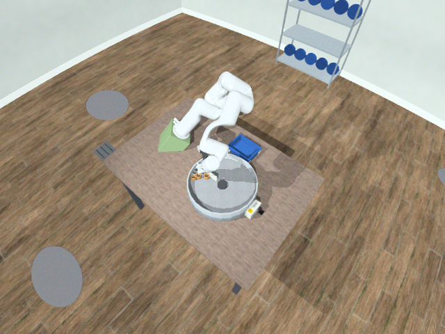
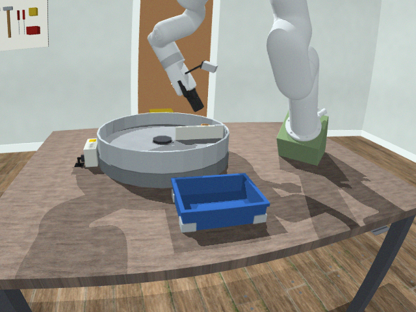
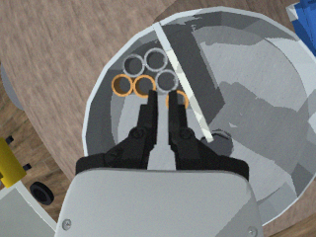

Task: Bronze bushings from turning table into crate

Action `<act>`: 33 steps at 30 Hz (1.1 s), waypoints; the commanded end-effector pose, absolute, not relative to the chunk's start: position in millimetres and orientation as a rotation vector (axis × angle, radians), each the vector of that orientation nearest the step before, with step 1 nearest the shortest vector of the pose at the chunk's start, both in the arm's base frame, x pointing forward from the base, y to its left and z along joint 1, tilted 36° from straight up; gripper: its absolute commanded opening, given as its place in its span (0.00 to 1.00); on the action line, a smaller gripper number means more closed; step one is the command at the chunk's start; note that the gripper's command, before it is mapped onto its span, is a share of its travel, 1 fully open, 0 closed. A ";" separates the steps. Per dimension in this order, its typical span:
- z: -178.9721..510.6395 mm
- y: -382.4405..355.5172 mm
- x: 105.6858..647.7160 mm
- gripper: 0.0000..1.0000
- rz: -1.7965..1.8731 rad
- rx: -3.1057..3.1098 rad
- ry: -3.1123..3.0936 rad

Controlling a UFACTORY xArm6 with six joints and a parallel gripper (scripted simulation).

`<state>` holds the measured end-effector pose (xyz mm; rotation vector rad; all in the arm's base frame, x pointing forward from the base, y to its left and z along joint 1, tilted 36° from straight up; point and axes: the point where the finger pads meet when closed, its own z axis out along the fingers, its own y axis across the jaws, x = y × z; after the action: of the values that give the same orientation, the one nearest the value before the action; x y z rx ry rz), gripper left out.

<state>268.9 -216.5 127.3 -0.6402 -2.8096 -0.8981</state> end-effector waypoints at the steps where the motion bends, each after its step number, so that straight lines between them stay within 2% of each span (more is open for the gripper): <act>1: 122.8 -214.4 276.8 0.10 -0.894 -0.510 -2.750; 33: 119.7 -213.8 281.4 0.10 -0.889 -0.446 -2.724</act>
<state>281.1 -212.8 118.8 -0.4446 -2.7206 -0.8915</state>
